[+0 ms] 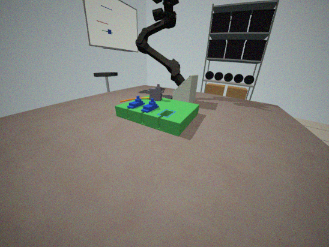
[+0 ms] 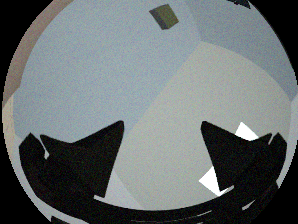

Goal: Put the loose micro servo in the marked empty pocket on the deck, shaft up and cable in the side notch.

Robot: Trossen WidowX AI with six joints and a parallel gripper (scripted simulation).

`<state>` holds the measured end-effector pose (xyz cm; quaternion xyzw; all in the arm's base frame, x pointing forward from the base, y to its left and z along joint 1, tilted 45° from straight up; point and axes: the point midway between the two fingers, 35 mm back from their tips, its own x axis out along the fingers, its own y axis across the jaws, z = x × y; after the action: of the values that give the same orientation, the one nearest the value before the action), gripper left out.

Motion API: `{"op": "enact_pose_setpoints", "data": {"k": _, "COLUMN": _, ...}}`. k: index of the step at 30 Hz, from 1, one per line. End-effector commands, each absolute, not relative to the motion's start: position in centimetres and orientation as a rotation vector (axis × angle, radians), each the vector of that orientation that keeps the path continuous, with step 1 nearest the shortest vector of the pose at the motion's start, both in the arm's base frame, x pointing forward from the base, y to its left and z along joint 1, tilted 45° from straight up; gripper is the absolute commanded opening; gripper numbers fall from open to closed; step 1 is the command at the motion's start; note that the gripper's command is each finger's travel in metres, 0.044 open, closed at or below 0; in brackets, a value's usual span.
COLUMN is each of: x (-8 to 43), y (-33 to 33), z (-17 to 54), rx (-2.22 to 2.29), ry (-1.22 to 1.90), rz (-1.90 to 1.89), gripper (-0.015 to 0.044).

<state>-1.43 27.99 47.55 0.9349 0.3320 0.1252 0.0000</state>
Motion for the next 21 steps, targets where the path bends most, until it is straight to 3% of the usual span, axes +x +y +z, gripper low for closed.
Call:
{"op": "enact_pose_setpoints", "data": {"k": 1, "x": -1.4, "y": 28.0, "z": 47.5, "rx": 2.933, "ry": 1.04, "rz": 0.397, "gripper": 0.0426}}
{"op": "enact_pose_setpoints", "data": {"k": 21, "x": 4.1, "y": 32.9, "z": 44.1, "rx": 2.484, "ry": 0.661, "rz": 0.53, "gripper": 0.044}}
